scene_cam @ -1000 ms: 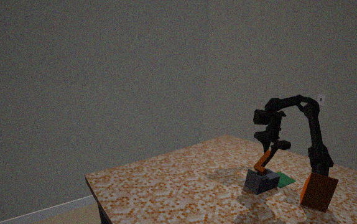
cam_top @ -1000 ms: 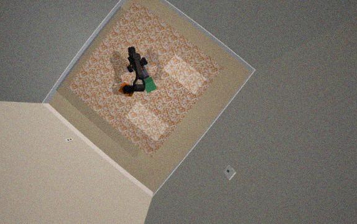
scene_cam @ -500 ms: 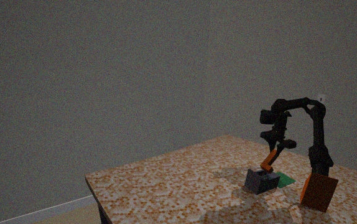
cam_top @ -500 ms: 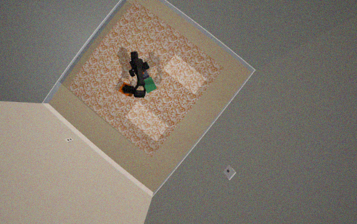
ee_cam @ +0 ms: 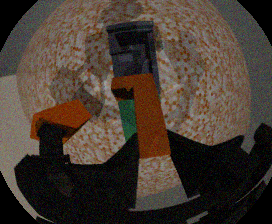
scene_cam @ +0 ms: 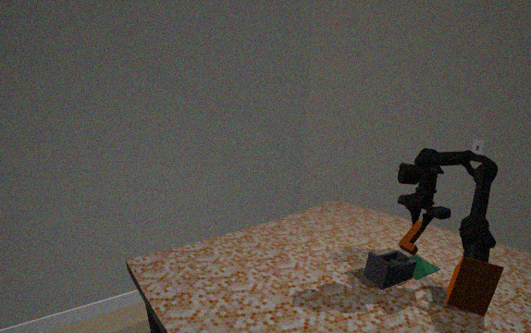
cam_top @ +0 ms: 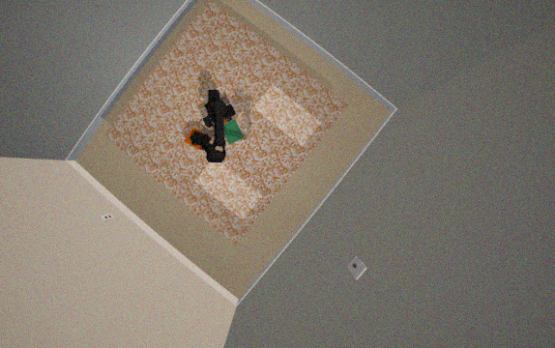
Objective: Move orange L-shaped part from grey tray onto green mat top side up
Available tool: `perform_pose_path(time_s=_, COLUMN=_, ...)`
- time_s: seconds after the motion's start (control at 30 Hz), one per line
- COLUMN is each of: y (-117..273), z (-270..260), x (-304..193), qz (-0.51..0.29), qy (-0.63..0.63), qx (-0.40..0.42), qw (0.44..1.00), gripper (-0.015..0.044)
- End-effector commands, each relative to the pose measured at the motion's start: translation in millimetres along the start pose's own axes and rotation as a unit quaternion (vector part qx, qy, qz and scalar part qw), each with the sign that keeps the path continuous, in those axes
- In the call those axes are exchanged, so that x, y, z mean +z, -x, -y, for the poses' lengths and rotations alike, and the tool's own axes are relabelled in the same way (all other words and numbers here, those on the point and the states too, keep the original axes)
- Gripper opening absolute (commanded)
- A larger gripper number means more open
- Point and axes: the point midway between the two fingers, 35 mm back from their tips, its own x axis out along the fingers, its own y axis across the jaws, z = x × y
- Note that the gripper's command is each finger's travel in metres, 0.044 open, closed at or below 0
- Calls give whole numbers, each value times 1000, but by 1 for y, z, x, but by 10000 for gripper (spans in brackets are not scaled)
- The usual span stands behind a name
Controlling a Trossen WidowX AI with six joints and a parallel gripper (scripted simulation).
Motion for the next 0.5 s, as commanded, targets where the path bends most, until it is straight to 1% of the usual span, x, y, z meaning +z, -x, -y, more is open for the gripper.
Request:
perform_pose_path(time_s=0.0, y=0, z=-2, x=-17, qz=-2, qy=3, qx=-2, qw=1000, gripper=0)
perform_pose_path(time_s=0.47, y=0, z=-7, x=-67, qz=-3, qy=4, qx=-2, qw=1000, gripper=0)
